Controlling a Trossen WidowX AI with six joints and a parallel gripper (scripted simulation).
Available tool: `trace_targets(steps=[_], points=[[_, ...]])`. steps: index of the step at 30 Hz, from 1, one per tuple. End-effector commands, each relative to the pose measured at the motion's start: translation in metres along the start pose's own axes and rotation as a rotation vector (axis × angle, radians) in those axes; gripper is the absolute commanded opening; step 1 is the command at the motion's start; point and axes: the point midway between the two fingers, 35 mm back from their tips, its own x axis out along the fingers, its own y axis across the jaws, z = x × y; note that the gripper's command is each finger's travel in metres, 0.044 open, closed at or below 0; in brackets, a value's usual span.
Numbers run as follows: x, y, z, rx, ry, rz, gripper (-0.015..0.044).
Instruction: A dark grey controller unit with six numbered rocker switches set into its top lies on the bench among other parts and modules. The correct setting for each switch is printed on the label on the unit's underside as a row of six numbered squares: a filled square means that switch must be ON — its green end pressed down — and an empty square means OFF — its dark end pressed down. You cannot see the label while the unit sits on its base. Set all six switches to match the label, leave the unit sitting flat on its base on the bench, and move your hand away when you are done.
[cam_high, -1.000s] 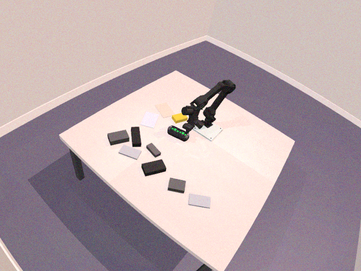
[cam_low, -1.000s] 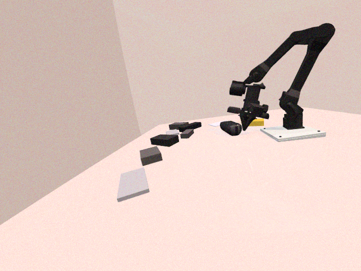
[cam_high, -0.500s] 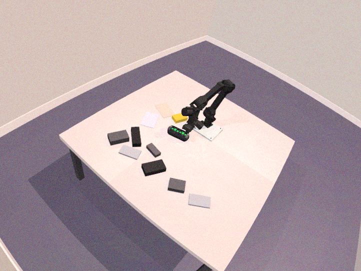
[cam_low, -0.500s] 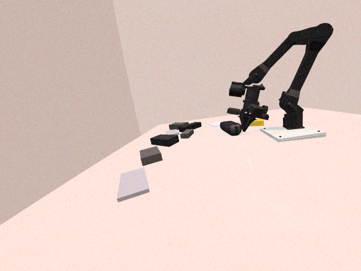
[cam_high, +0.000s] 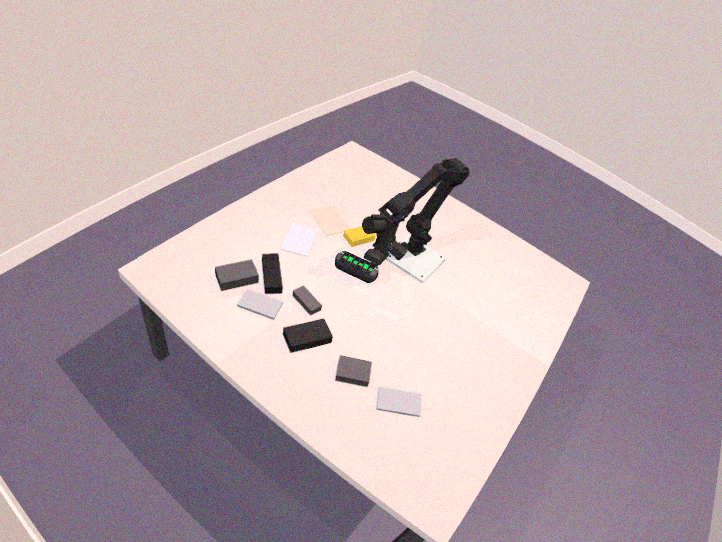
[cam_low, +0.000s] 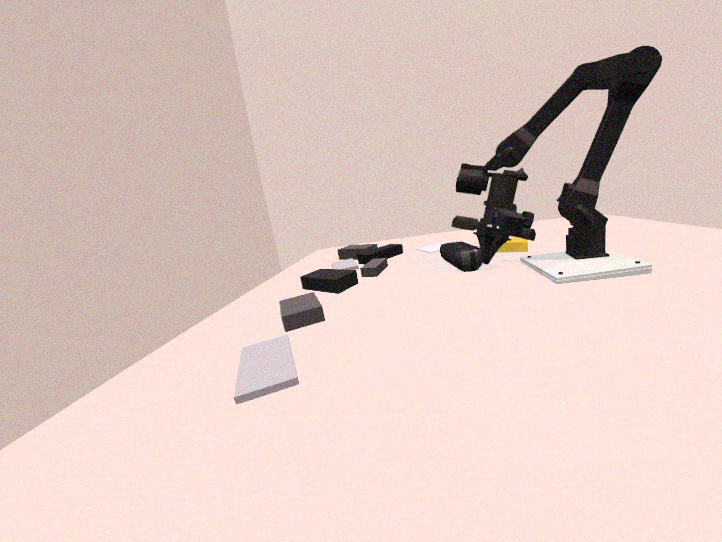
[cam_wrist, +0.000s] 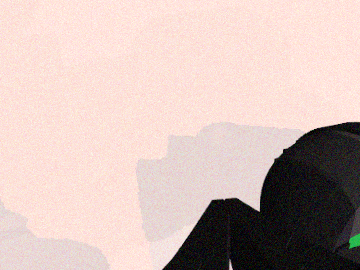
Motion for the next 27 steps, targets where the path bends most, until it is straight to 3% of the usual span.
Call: trace_targets(steps=[1, 27], points=[[0.001, -0.002, -0.001, 0.006, 0.004, 0.006, 0.0000], [0.008, -0.024, 0.000, 0.006, 0.004, 0.004, 0.0000]])
